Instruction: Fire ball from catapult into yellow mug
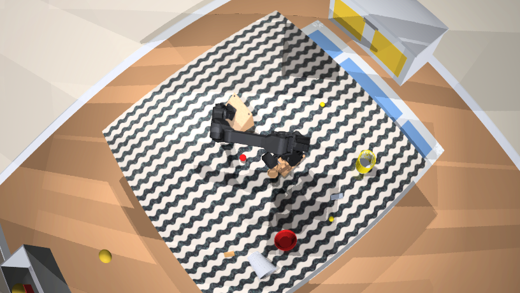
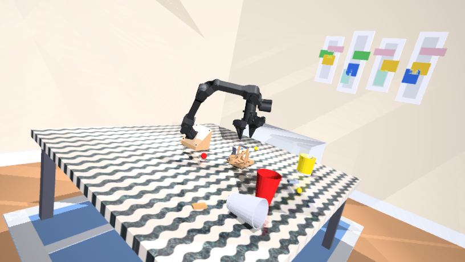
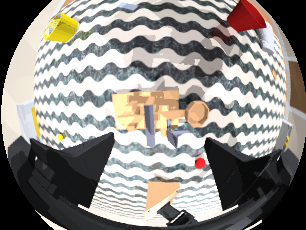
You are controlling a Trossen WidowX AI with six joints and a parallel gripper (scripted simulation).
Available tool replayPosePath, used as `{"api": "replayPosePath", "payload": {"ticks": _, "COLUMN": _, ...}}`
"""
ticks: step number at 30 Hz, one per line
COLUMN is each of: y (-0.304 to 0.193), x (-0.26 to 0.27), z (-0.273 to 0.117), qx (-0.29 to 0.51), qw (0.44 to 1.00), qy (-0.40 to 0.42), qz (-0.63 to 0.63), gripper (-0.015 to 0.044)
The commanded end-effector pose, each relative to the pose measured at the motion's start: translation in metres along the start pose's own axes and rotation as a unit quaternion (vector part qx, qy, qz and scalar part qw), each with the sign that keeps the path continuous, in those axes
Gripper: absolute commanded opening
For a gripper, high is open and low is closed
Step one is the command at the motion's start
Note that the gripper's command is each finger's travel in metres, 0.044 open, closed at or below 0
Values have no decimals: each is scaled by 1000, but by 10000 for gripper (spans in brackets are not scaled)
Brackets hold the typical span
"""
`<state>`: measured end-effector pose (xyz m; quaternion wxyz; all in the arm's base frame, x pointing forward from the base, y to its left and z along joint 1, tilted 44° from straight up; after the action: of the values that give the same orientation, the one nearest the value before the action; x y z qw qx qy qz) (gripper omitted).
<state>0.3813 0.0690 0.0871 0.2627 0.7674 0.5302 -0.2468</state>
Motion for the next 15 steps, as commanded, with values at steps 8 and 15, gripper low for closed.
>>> {"api": "replayPosePath", "payload": {"ticks": 8, "y": -5, "x": 16, "z": 6, "qx": 7, "qw": 979, "qy": -1, "qz": -204, "gripper": 440}}
{"api": "replayPosePath", "payload": {"ticks": 15, "y": -7, "x": 24, "z": 9, "qx": 10, "qw": 947, "qy": 0, "qz": -320, "gripper": 440}}
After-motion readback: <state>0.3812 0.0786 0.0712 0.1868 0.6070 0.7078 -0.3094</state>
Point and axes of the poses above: the point midway between the two fingers, 35 mm back from their tips, its own z axis out along the fingers, its own x axis across the jaws, y = z × x, the point moved 4 cm from there along -z, back along the fingers, and after that the axes turned 10 degrees about z, right-handed, at the moved point
